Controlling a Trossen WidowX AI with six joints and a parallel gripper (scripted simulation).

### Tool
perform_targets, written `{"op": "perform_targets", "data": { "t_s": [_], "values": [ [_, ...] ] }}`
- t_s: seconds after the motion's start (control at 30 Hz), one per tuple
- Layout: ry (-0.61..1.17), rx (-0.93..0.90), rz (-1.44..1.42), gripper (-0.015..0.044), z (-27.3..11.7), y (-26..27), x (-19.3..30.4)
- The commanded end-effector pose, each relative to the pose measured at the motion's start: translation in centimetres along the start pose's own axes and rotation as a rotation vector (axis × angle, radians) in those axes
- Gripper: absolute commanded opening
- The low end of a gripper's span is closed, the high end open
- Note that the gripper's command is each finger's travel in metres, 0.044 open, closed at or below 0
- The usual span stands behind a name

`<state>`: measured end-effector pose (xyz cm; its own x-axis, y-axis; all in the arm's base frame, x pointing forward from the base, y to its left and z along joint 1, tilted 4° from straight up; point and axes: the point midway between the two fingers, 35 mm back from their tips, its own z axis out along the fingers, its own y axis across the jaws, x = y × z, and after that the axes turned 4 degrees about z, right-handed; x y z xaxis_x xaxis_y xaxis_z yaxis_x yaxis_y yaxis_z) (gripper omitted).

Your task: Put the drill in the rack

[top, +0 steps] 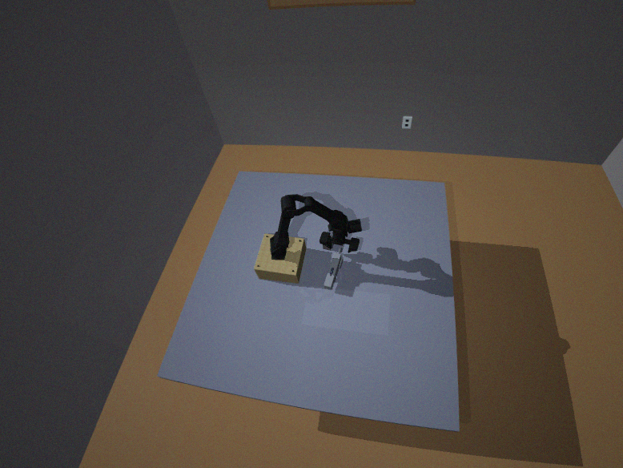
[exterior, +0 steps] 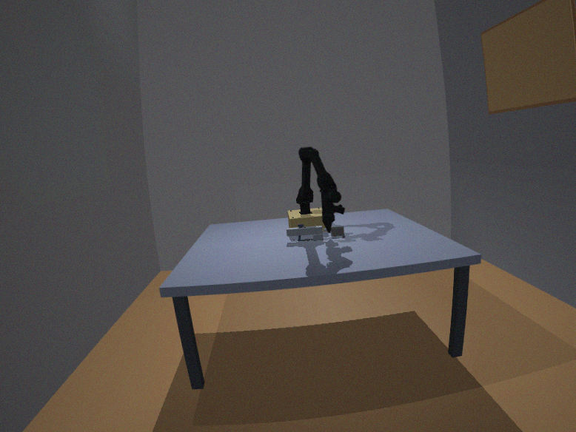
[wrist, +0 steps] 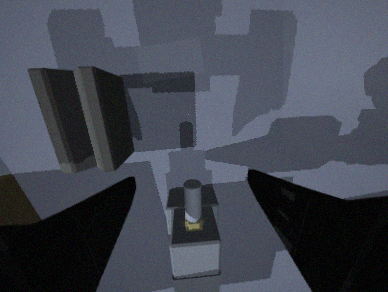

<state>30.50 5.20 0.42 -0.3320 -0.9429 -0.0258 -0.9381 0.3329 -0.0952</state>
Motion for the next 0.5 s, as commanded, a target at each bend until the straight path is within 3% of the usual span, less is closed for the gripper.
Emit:
{"op": "perform_targets", "data": {
  "t_s": [0.0,0.47],
  "values": [
    [0.004,0.0,-0.004,0.044,0.8,0.0,0.4],
    [0.004,0.0,-0.004,0.044,2.6,0.1,0.9]
  ]
}}
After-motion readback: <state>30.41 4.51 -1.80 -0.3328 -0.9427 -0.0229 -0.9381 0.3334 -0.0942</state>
